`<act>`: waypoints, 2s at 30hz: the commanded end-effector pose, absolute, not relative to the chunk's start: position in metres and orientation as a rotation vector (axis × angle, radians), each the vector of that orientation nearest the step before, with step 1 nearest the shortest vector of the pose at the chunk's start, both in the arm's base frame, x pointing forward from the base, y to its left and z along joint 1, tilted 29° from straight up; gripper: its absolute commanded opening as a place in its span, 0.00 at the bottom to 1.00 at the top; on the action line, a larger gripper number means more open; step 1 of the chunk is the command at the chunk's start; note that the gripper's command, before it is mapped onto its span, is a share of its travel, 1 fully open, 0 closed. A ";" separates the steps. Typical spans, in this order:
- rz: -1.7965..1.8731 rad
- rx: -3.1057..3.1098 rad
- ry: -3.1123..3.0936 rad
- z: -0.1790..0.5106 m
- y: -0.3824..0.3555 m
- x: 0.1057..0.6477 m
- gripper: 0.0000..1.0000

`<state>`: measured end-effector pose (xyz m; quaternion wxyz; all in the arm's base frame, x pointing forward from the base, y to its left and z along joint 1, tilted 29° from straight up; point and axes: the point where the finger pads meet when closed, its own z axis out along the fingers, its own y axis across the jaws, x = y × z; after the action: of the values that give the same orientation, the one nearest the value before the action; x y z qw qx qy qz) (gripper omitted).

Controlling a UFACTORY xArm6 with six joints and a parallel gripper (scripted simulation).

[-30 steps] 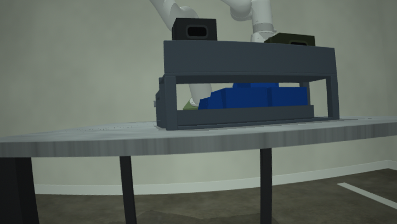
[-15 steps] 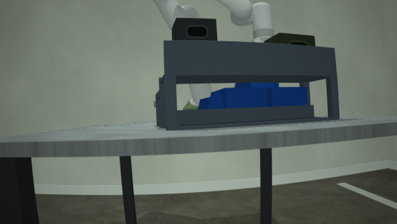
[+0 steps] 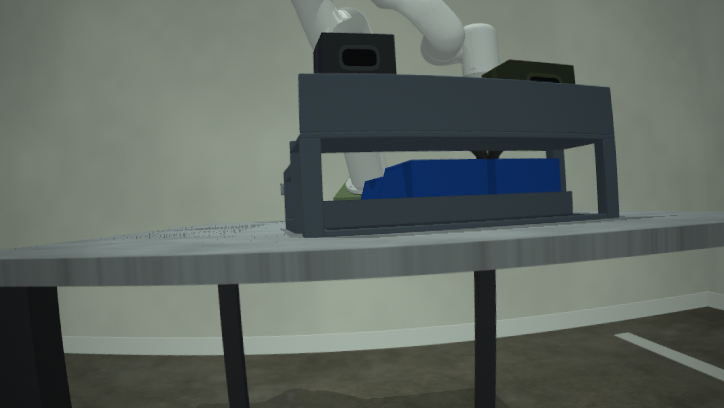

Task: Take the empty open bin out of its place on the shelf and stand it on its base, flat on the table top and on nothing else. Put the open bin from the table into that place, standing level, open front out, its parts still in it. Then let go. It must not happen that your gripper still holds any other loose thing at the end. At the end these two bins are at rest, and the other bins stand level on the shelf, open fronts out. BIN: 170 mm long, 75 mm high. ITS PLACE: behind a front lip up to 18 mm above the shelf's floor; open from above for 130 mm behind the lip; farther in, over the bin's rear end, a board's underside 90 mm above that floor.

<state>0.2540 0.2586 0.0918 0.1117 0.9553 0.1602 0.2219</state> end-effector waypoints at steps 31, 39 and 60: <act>0.660 2.807 0.470 0.077 0.259 0.264 0.00; 0.660 2.807 0.470 0.073 0.258 0.266 0.00; 0.660 2.807 0.470 0.072 0.258 0.267 0.26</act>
<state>0.2664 0.2569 0.0712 0.1109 0.9550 0.1599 0.2239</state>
